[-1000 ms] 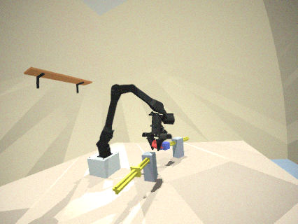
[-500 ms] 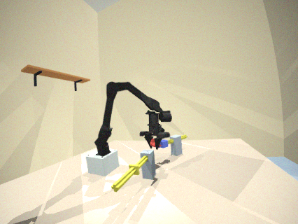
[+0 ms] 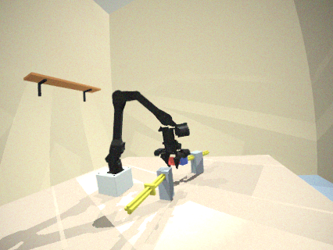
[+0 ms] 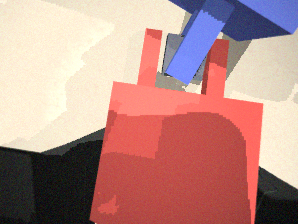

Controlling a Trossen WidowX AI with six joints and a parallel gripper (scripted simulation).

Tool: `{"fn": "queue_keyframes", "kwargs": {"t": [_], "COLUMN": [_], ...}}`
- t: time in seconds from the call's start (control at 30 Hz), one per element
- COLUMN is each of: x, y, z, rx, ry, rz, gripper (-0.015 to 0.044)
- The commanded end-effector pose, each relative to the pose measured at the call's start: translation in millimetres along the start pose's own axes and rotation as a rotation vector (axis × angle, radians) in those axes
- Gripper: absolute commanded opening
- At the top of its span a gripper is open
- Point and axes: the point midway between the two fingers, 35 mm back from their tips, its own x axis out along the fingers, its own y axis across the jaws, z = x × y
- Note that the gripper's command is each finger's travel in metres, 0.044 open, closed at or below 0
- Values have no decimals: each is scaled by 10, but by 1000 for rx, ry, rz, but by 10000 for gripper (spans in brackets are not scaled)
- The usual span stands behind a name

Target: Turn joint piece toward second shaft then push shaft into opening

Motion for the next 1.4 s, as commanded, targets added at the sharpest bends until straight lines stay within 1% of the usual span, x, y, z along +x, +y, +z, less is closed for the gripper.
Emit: {"fn": "queue_keyframes", "kwargs": {"t": [0.0,0.13,0.3,1.1,1.27,1.3,1.37], "x": [29,58,68,69,69,69,69], "y": [-16,-33,-39,-39,-39,-39,-39], "z": [-10,-20,-22,-21,-21,-21,-21], "rx": [-34,-68,-82,-83,-83,-83,-83], "ry": [-62,-123,-148,-157,-157,-157,-157], "rz": [5,14,19,23,23,23,23], "gripper": [0,0,0,0,131,147,147]}}
